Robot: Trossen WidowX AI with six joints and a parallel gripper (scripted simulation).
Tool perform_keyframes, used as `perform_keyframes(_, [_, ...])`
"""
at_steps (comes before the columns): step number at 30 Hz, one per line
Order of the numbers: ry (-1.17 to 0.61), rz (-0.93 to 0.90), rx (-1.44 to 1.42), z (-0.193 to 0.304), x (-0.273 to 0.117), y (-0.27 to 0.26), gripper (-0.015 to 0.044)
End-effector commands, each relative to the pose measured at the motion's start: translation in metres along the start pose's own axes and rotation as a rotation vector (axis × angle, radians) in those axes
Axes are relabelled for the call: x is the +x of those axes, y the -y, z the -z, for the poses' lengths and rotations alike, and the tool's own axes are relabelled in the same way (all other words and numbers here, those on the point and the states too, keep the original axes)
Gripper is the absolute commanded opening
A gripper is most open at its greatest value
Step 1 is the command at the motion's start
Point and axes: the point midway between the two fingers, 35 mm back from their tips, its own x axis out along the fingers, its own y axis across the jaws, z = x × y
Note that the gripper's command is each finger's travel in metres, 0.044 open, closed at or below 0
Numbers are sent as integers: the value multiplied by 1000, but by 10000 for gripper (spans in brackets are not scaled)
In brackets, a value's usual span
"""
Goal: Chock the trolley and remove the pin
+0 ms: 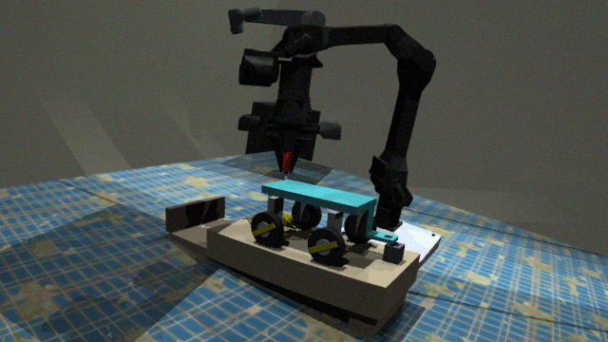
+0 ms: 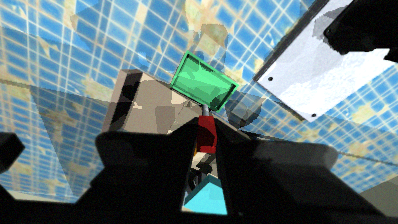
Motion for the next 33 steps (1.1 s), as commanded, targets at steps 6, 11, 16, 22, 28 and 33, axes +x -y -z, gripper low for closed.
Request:
perform_keyframes(6, [24, -44, 258, 0, 1, 2, 0])
perform_keyframes(11, [29, -72, 407, 1, 0, 3, 0])
perform_keyframes(16, [30, -76, 428, 1, 0, 3, 0])
perform_keyframes(22, [34, -81, 459, -5, 9, 5, 0])
perform_keyframes(28, [38, -87, 498, -12, 20, 9, 0])
perform_keyframes(33, [45, -108, 497, -13, 22, 8, 0])
